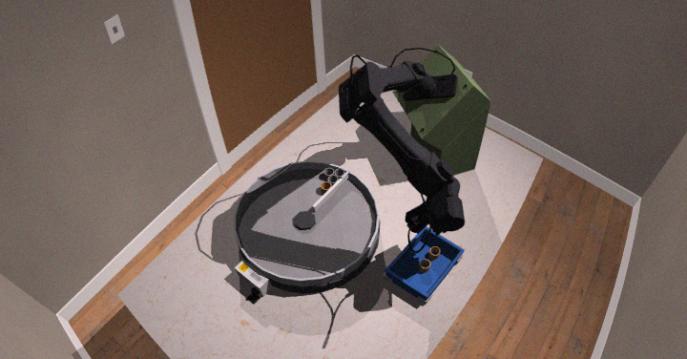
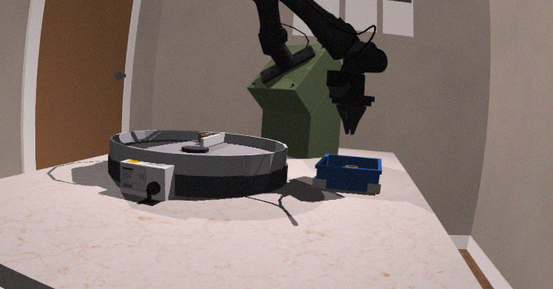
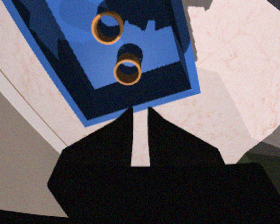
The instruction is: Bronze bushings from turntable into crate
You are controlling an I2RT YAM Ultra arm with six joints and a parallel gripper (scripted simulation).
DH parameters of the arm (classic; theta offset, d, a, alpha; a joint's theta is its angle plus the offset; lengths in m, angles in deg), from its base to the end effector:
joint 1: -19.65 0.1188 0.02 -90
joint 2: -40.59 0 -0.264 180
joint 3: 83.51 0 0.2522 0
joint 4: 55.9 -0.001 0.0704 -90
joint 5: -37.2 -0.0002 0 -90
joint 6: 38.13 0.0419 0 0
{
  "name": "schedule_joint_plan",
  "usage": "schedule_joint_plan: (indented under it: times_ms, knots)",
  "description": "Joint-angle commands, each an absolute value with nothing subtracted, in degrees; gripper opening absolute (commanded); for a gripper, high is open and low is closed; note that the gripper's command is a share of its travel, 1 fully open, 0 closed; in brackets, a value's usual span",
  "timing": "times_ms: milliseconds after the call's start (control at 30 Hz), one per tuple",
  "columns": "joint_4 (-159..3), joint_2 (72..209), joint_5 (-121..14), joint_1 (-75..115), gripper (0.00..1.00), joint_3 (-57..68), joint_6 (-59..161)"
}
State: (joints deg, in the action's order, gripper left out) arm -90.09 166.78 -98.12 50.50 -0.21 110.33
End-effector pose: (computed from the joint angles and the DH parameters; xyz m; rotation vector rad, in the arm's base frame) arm 0.3434 0.1716 0.0628 0.6781 2.2876 -0.5181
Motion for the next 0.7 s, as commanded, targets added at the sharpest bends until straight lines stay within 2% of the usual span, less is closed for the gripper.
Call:
schedule_joint_plan:
  times_ms: [0, 300, 500, 667]
  knots:
    - [-88.9, 163.7, -98.9, 50.1, 0.13, -2.7, 109.0]
    - [-84.3, 152.5, -96.7, 43.3, 0.13, -13.5, 101.0]
    - [-80.5, 135.3, -92.6, 29.4, 0.13, -24.7, 85.5]
    - [-80.4, 122.5, -84.9, 13.8, 0.13, -27.5, 69.7]
